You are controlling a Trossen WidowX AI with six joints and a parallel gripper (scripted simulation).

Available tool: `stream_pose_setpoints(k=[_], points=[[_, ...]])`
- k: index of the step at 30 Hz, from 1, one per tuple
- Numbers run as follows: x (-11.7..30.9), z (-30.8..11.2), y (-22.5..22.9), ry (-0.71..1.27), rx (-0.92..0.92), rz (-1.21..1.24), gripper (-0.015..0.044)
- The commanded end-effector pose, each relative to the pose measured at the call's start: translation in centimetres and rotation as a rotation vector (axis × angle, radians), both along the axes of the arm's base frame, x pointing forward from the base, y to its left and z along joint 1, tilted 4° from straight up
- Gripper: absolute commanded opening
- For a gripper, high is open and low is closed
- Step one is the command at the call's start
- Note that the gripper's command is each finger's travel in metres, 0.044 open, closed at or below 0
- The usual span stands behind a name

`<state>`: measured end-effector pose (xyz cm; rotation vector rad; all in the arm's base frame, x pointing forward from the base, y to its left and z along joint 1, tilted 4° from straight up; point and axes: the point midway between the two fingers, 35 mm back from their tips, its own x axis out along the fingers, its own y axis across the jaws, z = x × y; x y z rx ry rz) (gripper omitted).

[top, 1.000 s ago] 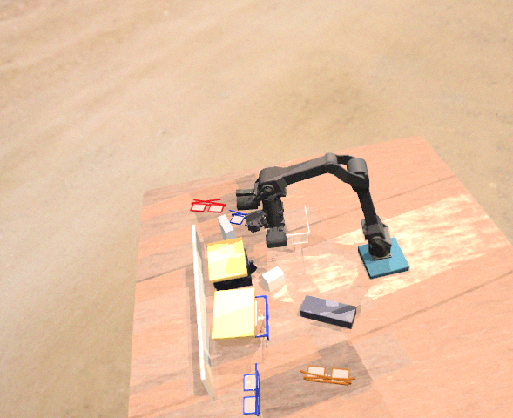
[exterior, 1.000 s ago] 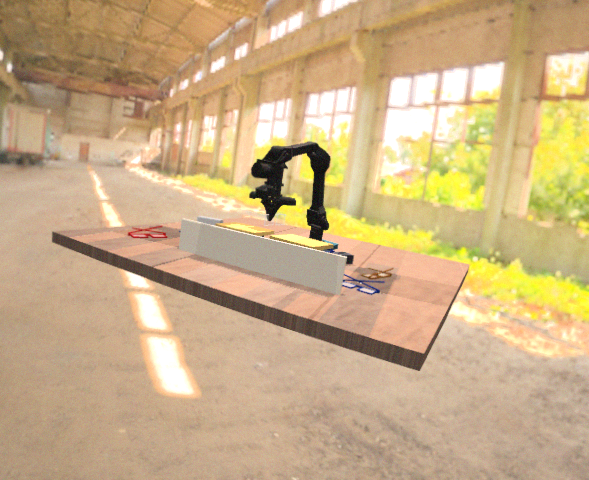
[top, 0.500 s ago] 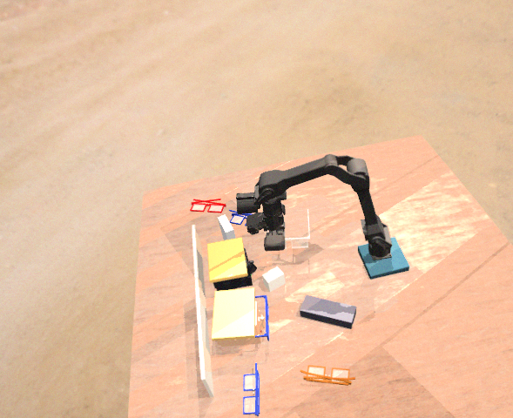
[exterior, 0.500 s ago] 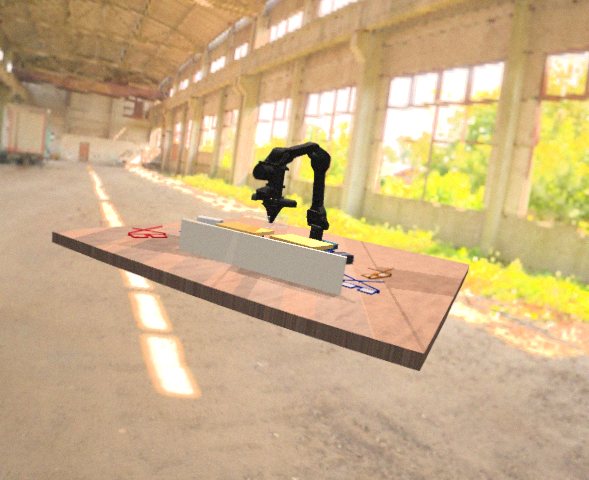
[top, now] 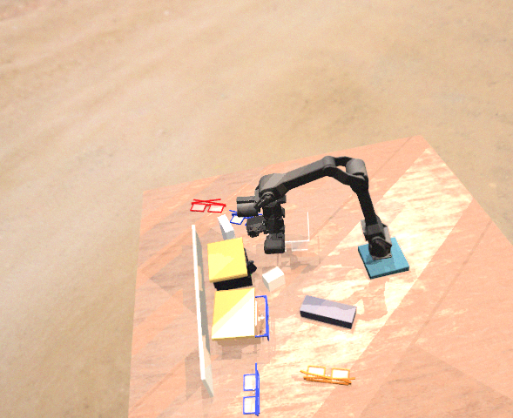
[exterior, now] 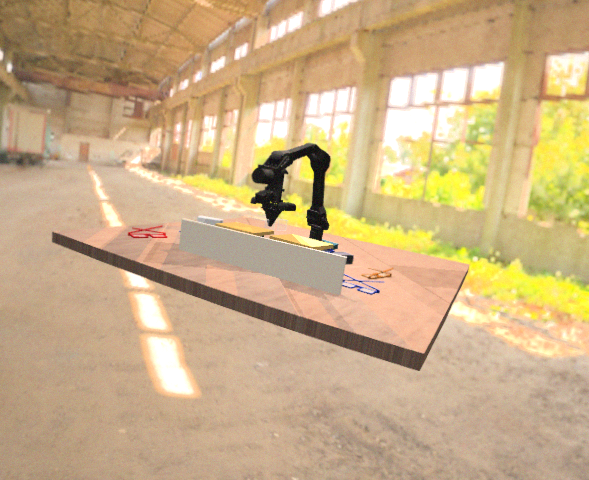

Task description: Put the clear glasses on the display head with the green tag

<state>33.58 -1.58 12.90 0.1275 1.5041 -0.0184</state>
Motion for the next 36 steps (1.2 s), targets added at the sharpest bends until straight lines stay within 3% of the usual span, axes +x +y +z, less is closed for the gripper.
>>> stream_pose_setpoints(k=[1, 36], points=[[-0.1, -0.5, 0.0, 0.004, -0.003, -0.004, 0.0], [0.3, -3.5, 0.2, 0.004, -0.003, -0.006, 0.0]])
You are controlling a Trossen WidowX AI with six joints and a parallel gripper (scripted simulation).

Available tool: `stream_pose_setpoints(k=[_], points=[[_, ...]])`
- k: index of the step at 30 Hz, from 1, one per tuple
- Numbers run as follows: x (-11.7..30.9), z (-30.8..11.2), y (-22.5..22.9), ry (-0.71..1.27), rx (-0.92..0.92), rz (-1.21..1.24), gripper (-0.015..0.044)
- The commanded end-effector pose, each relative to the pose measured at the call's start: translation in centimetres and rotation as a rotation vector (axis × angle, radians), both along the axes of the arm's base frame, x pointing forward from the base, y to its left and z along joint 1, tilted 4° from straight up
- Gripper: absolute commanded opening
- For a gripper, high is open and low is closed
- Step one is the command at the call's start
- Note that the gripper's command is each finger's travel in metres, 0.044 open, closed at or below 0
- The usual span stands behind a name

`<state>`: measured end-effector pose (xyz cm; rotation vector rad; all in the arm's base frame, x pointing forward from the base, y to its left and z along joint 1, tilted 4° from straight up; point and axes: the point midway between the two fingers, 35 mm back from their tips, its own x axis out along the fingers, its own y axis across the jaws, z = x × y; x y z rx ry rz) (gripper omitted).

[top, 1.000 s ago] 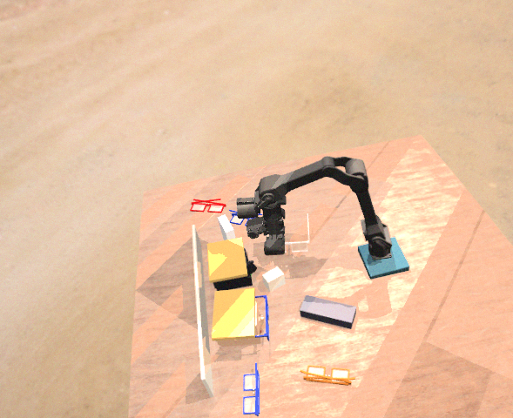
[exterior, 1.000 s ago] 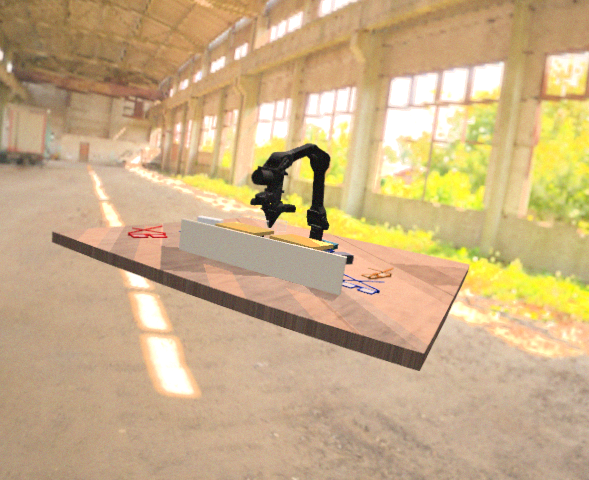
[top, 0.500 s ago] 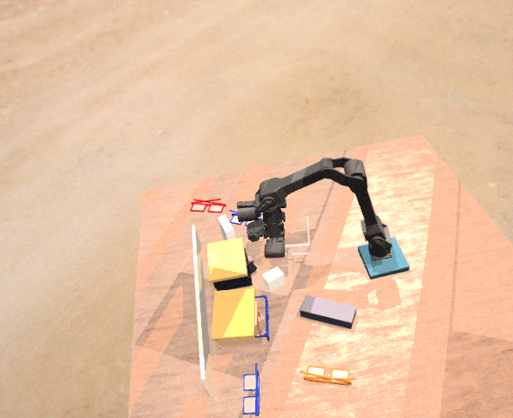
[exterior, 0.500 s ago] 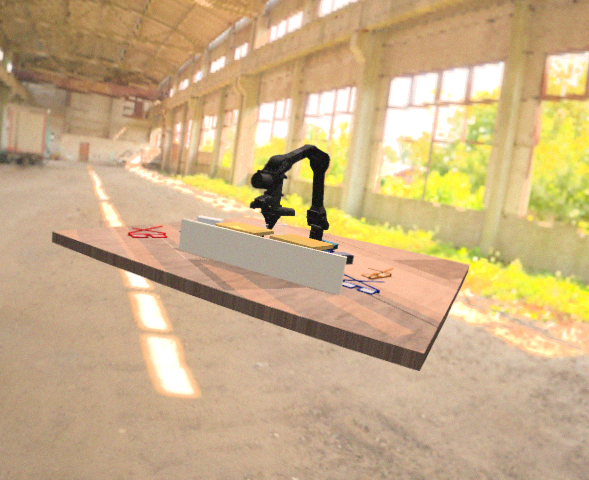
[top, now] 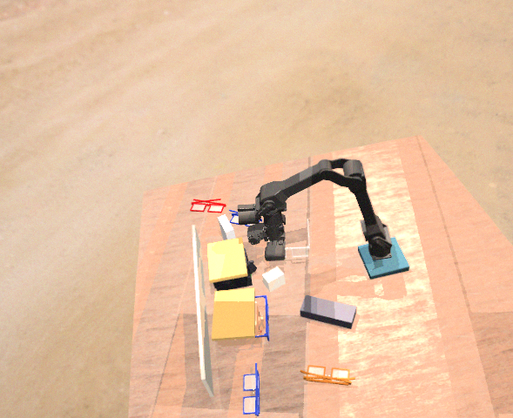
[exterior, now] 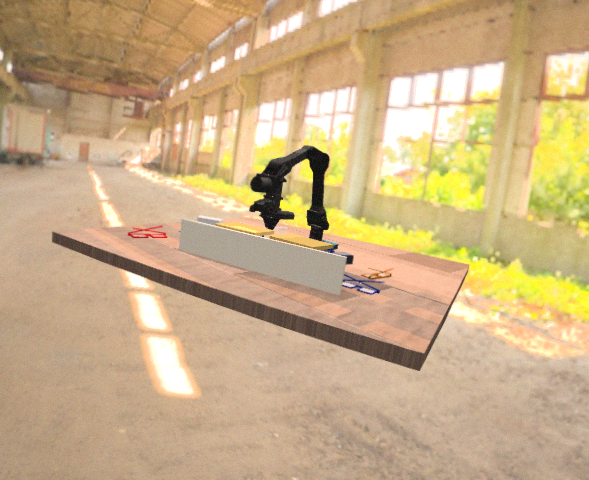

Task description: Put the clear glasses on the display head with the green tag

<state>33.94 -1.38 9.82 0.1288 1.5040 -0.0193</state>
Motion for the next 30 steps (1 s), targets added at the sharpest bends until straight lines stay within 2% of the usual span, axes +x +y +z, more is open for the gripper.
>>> stream_pose_setpoints(k=[1, 30], points=[[-0.1, -0.5, 0.0, 0.004, -0.003, -0.004, 0.0], [-0.1, -2.9, 0.2, 0.005, -0.003, -0.005, 0.0]])
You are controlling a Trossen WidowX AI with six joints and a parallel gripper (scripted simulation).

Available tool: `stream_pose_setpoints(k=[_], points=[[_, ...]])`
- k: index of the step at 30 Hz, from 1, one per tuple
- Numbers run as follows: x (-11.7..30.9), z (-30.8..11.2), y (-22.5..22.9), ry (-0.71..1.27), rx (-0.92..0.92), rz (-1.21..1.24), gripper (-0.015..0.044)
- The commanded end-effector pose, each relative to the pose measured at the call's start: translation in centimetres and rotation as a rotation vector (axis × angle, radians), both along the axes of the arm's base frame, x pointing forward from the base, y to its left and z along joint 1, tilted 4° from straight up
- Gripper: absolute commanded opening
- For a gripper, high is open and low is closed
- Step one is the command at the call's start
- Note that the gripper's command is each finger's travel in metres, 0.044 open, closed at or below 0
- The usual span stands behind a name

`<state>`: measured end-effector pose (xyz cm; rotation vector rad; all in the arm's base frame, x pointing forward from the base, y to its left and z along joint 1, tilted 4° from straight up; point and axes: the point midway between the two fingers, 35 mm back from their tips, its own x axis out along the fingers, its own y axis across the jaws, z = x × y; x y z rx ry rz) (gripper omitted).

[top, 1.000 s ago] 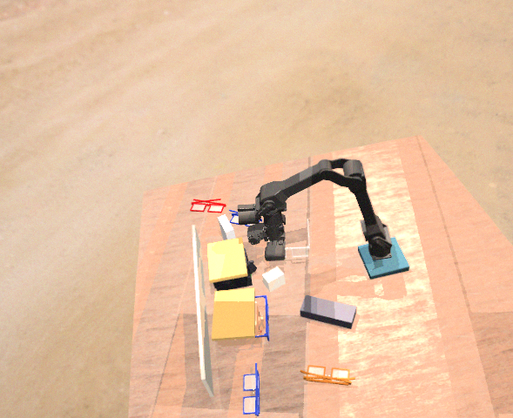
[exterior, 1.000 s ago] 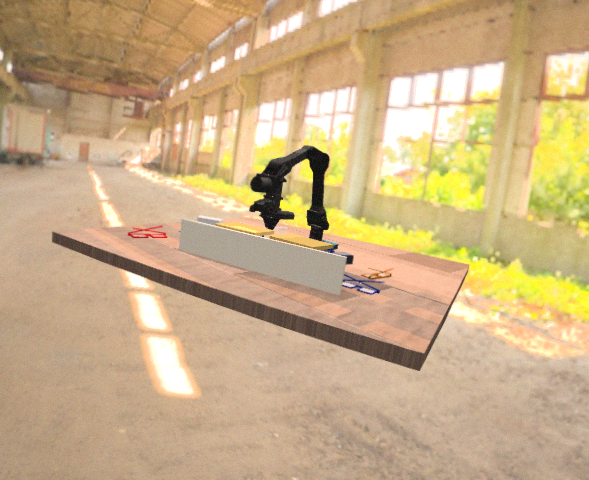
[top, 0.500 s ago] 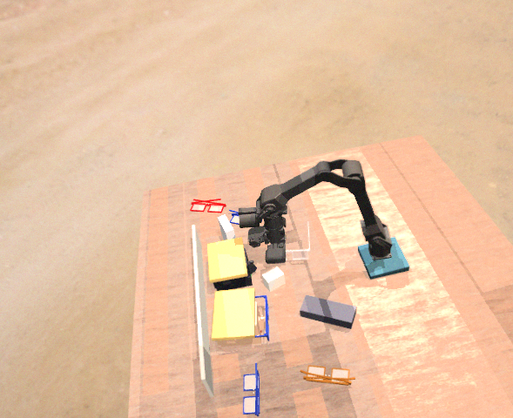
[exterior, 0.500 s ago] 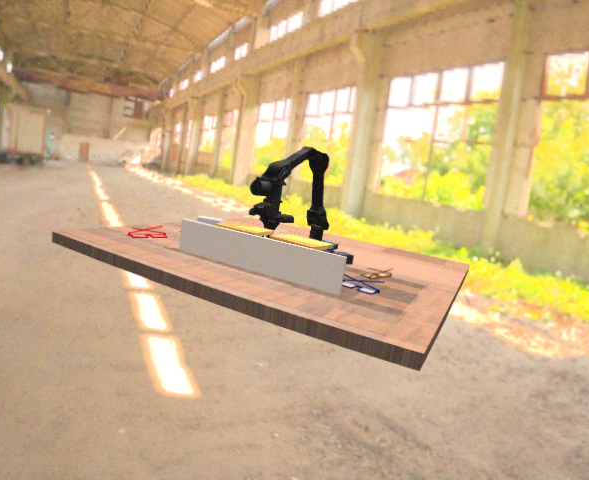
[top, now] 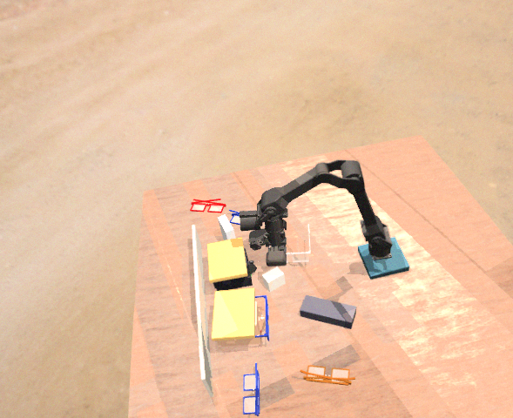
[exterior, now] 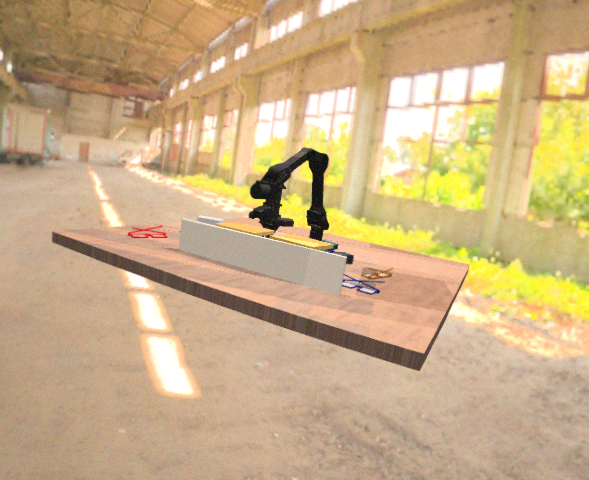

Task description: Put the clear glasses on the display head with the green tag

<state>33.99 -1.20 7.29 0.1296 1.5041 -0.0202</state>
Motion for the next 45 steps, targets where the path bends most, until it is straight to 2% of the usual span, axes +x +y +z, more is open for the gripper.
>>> stream_pose_setpoints(k=[1, 26, 30, 45], points=[[-0.2, -0.5, 0.0, 0.005, -0.003, -0.004, 0.0], [-0.3, -2.5, 0.2, 0.005, -0.003, -0.005, 0.0], [-0.2, -2.2, 0.2, 0.001, 0.0, -0.001, 0.0105], [-0.3, -1.7, -0.5, 0.003, -0.002, -0.003, 0.0107]])
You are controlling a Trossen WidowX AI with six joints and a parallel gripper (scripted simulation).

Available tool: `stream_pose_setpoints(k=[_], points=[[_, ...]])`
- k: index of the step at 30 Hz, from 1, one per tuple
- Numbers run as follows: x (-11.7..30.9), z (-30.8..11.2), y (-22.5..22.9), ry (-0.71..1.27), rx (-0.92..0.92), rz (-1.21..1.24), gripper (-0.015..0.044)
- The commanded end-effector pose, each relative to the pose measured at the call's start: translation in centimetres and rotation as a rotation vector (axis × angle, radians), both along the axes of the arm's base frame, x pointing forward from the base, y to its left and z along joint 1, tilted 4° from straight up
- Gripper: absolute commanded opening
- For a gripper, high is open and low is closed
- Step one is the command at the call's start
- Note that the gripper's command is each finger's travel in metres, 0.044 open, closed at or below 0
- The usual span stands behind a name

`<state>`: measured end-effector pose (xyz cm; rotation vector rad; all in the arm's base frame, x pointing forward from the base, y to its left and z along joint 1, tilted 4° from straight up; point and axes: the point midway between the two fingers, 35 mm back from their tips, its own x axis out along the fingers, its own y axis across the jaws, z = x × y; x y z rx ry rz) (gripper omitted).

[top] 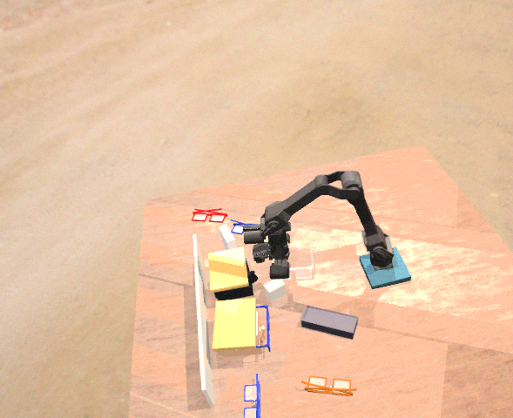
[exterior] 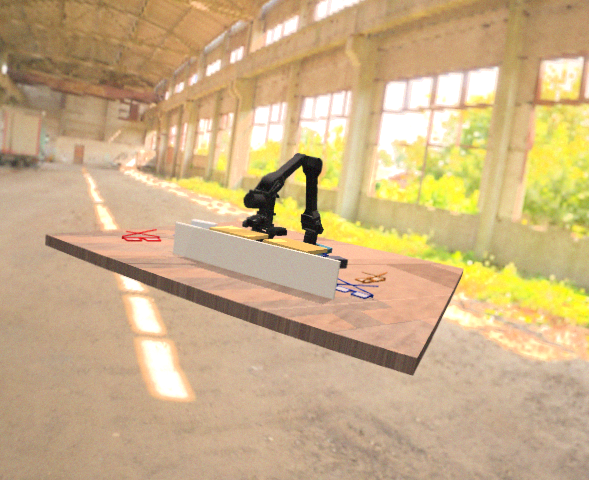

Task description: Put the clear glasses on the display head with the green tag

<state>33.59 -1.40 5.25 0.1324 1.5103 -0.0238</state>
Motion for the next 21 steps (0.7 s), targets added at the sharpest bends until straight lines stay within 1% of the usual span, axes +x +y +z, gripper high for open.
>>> stream_pose_setpoints(k=[1, 10, 16, 19, 21], points=[[0.0, 0.3, -0.4, -0.003, -0.002, 0.0, 0.0107], [-0.1, 0.9, -0.9, -0.002, -0.003, -0.001, 0.0107], [-0.3, 5.3, -0.1, -0.002, -0.003, -0.001, 0.0107], [-0.3, 5.5, 0.0, -0.002, -0.003, -0.001, 0.0107], [-0.3, 4.8, -0.1, -0.001, 0.0, 0.003, 0.016]])
